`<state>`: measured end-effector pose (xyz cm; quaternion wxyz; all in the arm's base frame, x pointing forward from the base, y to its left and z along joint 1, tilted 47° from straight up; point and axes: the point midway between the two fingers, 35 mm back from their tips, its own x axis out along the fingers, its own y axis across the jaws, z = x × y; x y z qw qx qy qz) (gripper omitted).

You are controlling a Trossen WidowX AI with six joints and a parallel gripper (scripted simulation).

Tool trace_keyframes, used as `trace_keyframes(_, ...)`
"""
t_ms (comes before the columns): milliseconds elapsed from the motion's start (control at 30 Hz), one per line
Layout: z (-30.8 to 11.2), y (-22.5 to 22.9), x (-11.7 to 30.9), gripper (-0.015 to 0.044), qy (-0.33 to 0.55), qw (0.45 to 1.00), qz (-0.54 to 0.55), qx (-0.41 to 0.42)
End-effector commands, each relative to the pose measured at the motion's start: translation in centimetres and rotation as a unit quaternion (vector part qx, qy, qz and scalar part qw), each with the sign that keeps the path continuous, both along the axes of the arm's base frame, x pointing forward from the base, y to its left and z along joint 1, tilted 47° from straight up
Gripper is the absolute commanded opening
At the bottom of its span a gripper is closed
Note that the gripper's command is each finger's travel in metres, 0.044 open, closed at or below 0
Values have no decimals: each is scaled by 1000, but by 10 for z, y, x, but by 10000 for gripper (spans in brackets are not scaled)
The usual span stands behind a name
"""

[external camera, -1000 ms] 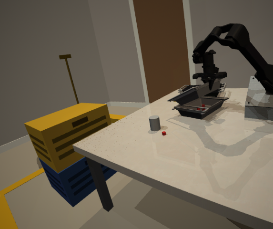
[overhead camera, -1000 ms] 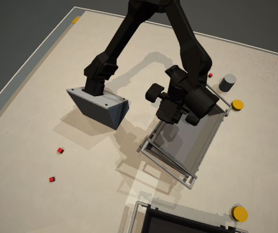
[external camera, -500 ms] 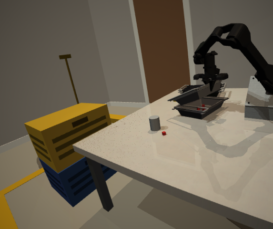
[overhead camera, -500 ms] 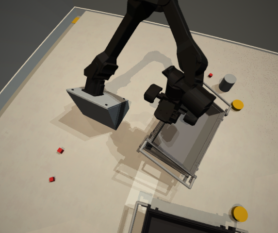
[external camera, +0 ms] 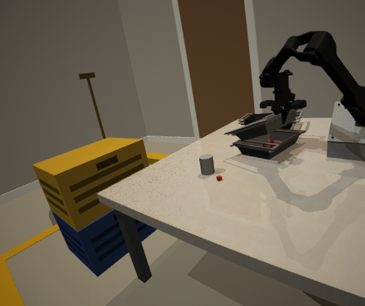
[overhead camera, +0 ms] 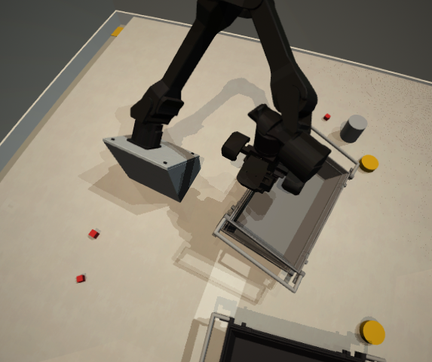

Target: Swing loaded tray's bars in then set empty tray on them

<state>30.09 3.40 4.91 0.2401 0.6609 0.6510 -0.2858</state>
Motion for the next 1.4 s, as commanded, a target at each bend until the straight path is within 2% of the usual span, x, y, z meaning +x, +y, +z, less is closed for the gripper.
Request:
trace_keyframes(0, -5, 9, -6, 0, 5, 1000, 8, 2)
trace_keyframes(1367, -17, 22, -13, 0, 5, 1000, 8, 2)
